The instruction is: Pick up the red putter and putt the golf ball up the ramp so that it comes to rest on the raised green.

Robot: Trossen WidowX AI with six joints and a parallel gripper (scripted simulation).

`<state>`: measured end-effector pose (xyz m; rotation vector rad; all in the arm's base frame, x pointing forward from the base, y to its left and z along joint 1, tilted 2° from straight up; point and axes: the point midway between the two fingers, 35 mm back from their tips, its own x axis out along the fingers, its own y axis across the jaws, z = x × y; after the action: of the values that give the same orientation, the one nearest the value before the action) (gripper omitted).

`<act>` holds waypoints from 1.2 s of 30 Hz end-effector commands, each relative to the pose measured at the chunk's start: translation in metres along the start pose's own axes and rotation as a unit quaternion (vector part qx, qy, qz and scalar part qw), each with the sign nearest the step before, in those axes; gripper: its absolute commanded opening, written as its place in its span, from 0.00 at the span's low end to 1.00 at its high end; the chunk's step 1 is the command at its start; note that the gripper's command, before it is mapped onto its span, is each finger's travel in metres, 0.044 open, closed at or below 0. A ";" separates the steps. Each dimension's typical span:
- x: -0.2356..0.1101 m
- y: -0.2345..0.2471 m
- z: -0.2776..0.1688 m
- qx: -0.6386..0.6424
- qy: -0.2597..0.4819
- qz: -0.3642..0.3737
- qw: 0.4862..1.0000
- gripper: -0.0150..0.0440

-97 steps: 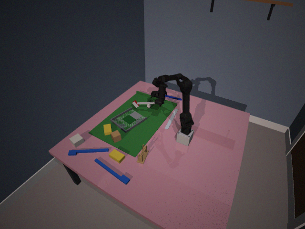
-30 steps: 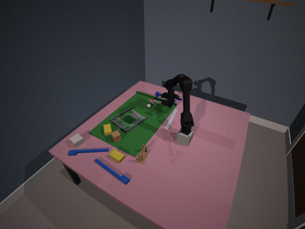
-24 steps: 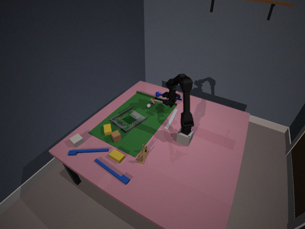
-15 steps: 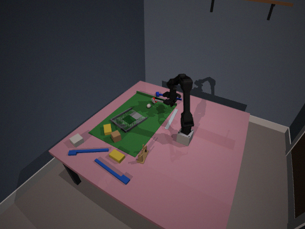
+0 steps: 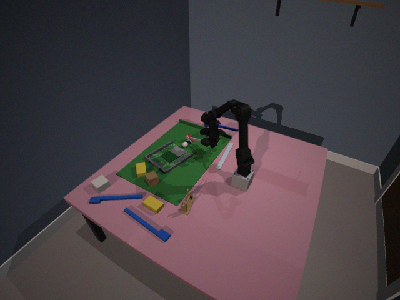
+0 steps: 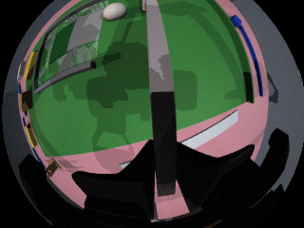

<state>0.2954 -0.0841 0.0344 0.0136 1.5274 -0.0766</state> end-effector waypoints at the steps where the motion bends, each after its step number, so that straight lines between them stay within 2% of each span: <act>1: -0.004 0.005 -0.001 0.008 -0.004 -0.003 1.000 0.25; 12: -0.060 0.005 -0.001 0.008 -0.004 -0.003 1.000 0.25; 36: -0.053 0.005 -0.002 0.007 -0.002 -0.002 1.000 0.25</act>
<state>0.2911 -0.0762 0.0868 0.0219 1.5270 -0.0895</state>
